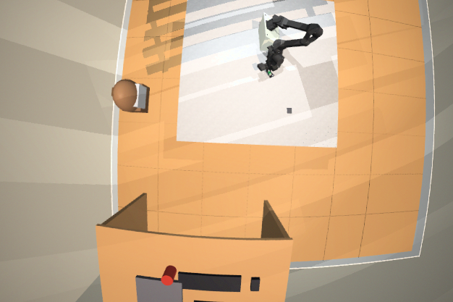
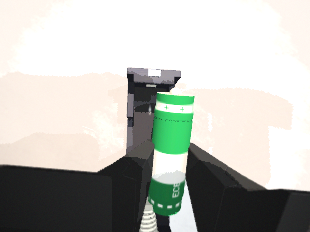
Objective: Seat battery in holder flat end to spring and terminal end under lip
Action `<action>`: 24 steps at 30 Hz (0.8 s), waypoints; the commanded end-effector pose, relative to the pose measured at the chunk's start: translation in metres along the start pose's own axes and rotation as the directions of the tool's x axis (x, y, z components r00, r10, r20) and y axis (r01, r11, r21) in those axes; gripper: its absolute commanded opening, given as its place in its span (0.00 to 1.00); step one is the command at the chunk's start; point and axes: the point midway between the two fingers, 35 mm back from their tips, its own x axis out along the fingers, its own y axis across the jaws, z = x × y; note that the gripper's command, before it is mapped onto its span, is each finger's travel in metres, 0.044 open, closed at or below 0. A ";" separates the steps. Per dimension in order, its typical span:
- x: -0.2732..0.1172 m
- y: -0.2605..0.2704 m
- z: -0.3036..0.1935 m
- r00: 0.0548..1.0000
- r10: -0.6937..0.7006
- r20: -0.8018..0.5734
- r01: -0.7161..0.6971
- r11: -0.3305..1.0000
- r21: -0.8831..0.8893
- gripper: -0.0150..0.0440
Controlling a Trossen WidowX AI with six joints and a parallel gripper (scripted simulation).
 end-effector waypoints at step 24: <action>0.005 0.000 -0.003 0.989 -0.020 -0.144 0.016 0.999 -0.030 0.37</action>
